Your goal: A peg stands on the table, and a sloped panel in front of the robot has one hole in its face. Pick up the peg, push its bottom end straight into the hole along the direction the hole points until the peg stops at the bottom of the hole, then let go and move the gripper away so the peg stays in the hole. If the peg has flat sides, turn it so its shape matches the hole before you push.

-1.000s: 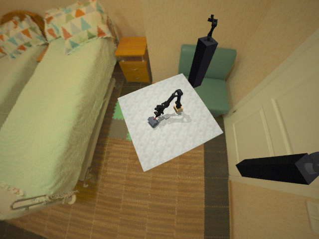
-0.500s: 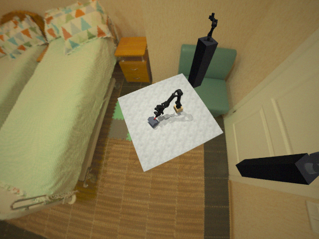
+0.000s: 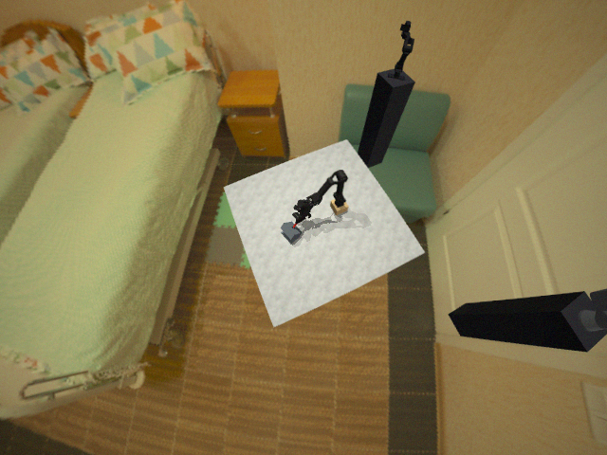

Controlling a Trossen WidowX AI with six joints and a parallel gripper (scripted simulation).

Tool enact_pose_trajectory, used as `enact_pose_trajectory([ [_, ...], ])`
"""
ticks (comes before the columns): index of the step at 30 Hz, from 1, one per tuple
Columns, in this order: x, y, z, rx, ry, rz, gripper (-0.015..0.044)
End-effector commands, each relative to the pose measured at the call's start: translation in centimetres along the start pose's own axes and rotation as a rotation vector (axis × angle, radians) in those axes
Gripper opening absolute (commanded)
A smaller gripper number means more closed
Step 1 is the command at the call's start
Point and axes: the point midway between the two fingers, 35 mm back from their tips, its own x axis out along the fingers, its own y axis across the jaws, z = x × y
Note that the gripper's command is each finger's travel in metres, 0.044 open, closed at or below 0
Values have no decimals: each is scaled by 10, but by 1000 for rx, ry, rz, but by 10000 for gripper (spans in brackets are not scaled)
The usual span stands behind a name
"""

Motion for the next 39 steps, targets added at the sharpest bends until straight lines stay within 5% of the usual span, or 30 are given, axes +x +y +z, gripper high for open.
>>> enact_pose_trajectory([
  [1, 1, -1, 0, -1, 1, -1, 0],
  [39, 9, -1, 0, -1, 1, 0, 0],
])
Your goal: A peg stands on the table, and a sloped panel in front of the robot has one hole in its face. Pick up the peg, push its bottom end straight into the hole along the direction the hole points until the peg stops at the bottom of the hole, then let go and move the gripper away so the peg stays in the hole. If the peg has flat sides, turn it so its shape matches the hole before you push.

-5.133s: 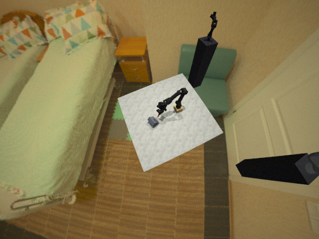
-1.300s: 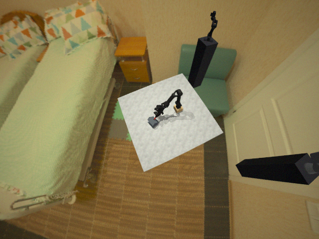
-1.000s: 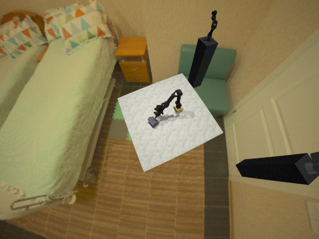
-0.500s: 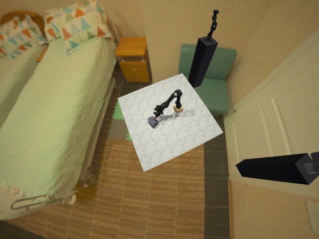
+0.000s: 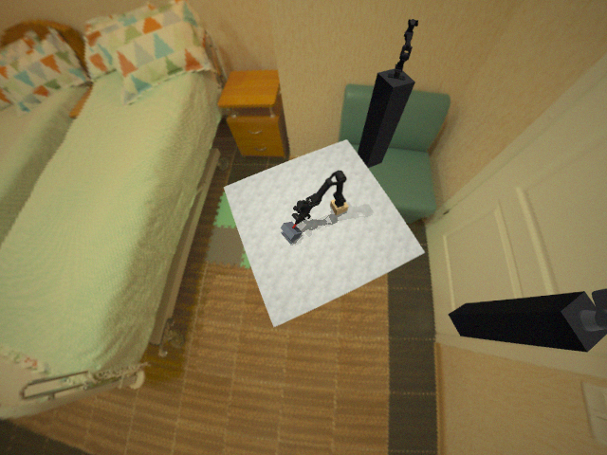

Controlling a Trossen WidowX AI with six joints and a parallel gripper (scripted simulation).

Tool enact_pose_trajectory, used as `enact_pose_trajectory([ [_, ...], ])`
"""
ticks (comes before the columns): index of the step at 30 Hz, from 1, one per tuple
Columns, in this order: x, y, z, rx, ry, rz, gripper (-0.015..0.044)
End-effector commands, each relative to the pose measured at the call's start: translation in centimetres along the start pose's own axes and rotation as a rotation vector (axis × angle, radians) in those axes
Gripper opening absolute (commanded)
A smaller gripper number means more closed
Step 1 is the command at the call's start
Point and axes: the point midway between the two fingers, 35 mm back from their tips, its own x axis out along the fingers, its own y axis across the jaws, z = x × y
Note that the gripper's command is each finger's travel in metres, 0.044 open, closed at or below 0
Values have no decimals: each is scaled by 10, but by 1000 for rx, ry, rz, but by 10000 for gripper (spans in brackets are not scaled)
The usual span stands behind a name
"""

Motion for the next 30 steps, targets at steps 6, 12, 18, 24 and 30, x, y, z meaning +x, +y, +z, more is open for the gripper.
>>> enact_pose_trajectory([
  [6, 3, -1, 0, 2, -1, -1, 0],
  [12, 4, 0, 1, 2, -2, -1, 0],
  [18, 6, 1, 1, 2, -2, -1, 0],
  [24, 9, 2, 1, 2, -2, -1, 0],
  [30, 12, 2, 1, 2, -2, -1, 0],
])
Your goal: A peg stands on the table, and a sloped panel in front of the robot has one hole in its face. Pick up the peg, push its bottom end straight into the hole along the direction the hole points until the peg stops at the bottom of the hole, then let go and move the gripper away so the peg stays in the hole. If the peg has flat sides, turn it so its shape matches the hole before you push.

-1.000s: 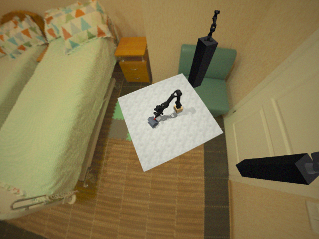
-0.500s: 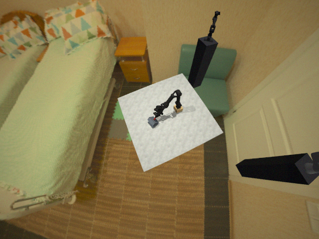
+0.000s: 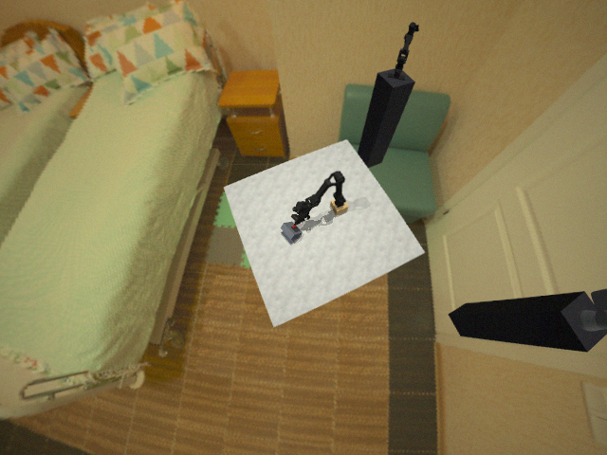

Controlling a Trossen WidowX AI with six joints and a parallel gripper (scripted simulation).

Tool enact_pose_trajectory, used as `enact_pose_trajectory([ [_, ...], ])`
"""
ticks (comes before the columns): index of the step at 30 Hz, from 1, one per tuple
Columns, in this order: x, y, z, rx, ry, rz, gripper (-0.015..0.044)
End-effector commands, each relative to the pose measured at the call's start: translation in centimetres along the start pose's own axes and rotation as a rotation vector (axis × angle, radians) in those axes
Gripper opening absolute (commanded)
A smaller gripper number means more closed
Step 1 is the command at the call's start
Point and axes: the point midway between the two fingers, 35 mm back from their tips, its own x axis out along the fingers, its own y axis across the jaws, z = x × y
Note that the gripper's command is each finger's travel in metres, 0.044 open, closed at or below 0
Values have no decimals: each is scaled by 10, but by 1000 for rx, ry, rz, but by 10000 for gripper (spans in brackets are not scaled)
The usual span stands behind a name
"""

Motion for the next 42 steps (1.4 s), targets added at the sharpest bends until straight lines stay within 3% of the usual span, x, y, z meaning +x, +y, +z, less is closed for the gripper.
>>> enact_pose_trajectory([
  [1, 4, 1, 1, 4, -4, 2, 0],
  [42, 16, 0, 1, 0, 0, 2, 0],
])
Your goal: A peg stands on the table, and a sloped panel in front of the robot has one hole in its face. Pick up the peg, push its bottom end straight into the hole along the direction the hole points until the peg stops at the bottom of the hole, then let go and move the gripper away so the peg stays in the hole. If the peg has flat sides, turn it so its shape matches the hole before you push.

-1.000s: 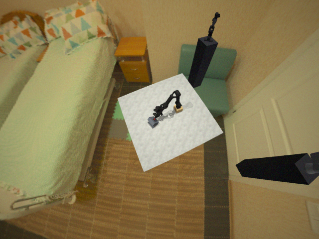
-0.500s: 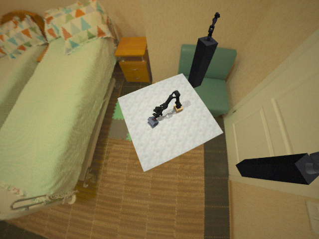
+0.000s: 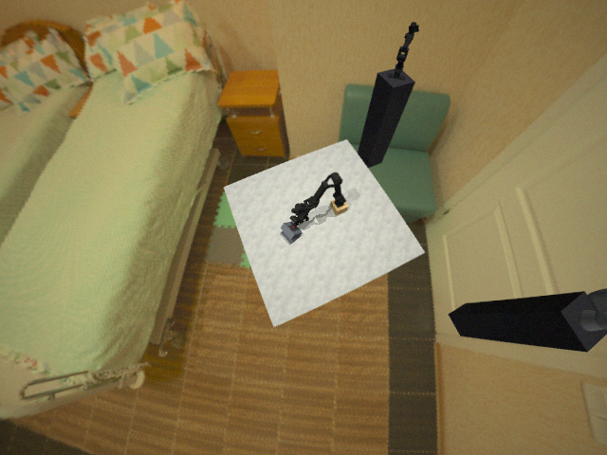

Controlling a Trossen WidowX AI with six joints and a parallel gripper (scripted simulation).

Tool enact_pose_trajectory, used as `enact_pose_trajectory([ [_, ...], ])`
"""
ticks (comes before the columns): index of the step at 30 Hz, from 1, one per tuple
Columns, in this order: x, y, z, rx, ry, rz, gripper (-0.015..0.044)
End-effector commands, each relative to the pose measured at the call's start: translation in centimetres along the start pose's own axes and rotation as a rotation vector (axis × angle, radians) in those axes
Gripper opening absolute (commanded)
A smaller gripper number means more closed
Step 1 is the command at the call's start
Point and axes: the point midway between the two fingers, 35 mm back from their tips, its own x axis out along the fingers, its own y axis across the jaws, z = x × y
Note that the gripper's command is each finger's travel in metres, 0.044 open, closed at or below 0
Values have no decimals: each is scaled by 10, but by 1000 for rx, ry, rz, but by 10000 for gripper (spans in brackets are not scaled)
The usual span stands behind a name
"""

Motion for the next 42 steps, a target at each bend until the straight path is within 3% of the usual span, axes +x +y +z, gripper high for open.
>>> enact_pose_trajectory([
  [1, 0, 0, 0, 0, 0, 0, 0],
  [4, 0, 0, 0, 0, 0, 0, 0],
  [21, -3, 1, 0, 0, 0, 0, 440],
  [42, -25, 3, 2, 2, -2, -1, 440],
])
